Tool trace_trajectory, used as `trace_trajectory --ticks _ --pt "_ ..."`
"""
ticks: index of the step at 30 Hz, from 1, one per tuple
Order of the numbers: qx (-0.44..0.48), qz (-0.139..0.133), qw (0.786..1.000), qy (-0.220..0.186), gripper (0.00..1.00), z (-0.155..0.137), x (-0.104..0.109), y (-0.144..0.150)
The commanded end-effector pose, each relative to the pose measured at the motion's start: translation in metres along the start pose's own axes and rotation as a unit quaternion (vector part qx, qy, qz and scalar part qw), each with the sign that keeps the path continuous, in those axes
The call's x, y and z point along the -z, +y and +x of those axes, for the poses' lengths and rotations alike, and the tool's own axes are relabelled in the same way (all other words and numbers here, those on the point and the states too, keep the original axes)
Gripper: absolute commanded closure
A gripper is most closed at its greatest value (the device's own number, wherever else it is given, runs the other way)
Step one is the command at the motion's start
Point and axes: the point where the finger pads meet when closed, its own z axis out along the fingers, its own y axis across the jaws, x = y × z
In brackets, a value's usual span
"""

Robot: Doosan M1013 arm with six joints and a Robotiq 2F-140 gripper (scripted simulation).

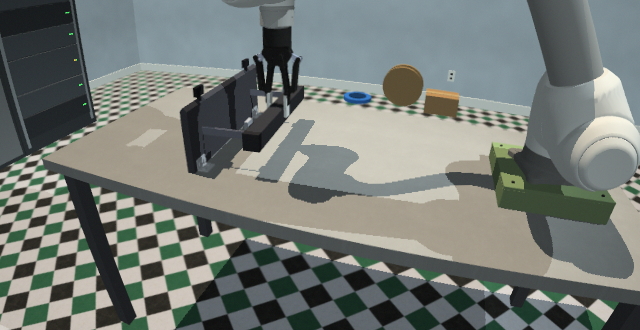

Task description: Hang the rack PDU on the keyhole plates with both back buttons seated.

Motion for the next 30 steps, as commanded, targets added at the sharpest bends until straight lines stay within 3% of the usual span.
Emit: trace_trajectory --ticks 1,10,11,30 --pt "0.0 0.0 1.0 0.0 1.0 0.0 0.0002 0.0" --pt "0.0 0.0 1.0 0.0 1.0 0.0 0.0002 0.0" --pt "0.0 0.0 1.0 0.0 0.0 0.0 0.0002 0.0" --pt "0.0 0.0 1.0 0.0 0.0 0.0 0.0002 0.0"
